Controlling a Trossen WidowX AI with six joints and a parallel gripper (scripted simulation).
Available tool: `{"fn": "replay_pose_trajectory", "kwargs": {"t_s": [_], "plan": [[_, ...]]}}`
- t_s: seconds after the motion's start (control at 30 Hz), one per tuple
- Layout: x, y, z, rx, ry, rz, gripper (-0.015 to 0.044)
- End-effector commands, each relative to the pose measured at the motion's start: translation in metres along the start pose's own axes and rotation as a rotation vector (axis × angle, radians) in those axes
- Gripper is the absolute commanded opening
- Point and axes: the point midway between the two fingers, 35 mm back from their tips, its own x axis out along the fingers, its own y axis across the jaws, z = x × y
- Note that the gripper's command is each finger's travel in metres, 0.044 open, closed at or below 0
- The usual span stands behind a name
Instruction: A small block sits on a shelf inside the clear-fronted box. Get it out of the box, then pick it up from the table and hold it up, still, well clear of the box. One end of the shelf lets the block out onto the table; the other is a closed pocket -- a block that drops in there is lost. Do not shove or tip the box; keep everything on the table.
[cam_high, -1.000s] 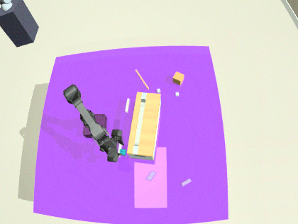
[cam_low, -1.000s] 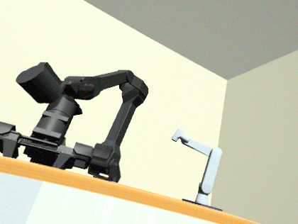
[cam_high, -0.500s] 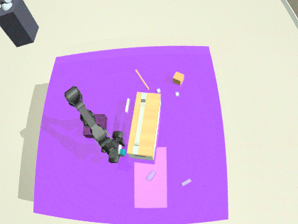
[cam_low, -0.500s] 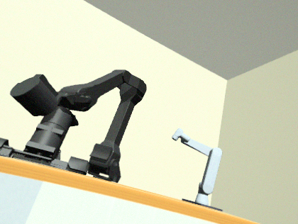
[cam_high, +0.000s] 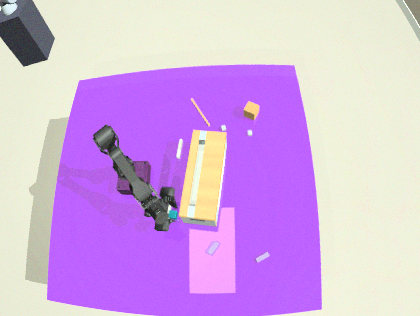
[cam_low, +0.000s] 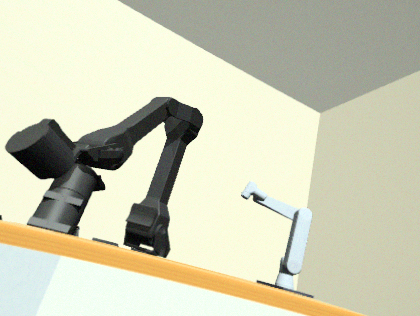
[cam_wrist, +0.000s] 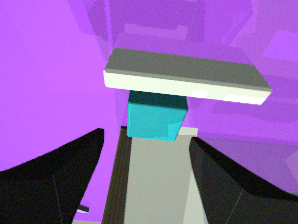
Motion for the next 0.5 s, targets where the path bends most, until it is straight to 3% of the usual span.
{"fn": "replay_pose_trajectory", "kwargs": {"t_s": [0.0, 0.4, 0.47], "plan": [[0.007, -0.001, 0.004, 0.008, -0.005, -0.002, 0.0285], [0.021, -0.003, 0.012, 0.008, -0.005, -0.002, 0.0285], [0.021, -0.003, 0.012, 0.008, -0.005, -0.002, 0.0233]]}}
